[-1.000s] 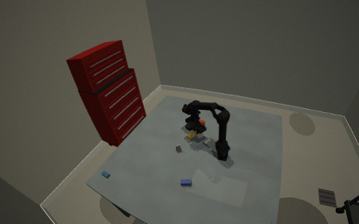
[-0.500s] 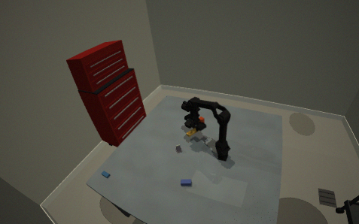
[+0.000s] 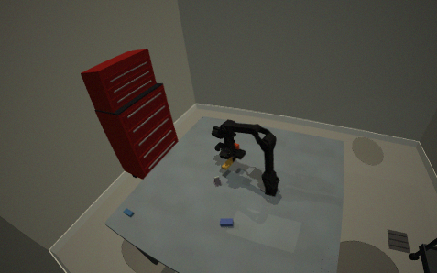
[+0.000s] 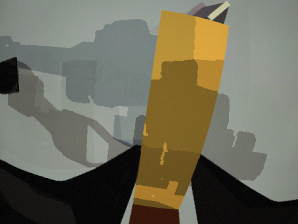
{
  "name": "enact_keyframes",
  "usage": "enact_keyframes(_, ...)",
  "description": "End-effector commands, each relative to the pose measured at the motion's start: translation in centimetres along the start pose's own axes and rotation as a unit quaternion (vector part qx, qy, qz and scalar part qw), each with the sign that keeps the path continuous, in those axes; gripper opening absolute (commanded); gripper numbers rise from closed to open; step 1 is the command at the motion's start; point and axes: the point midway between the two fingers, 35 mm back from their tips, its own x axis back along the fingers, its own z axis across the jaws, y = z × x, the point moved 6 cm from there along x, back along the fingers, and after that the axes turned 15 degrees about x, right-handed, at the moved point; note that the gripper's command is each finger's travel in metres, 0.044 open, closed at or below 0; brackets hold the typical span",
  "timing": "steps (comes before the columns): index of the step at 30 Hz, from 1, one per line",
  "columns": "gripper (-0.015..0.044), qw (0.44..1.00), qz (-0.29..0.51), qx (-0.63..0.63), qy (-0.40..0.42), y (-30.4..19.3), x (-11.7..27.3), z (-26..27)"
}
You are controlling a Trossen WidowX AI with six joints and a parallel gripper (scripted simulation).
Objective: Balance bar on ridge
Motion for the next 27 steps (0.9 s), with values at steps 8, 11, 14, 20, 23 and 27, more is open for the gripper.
enact_keyframes(8, 0.0, 0.991, 0.0, 0.13, -0.004, 3.2, 0.3, -2.6)
enact_keyframes(11, 0.0, 0.987, -0.001, 0.163, -0.005, 4.1, 0.3, -3.1)
enact_keyframes(14, 0.0, 0.981, -0.001, 0.196, -0.005, 5.1, 0.3, -3.6)
enact_keyframes(20, 0.0, 0.964, -0.001, 0.264, -0.006, 7.2, 0.3, -4.5)
enact_keyframes(23, 0.0, 0.955, -0.002, 0.298, -0.006, 8.3, 0.3, -4.8)
enact_keyframes(27, 0.0, 0.94, -0.002, 0.342, -0.006, 9.7, 0.3, -5.1)
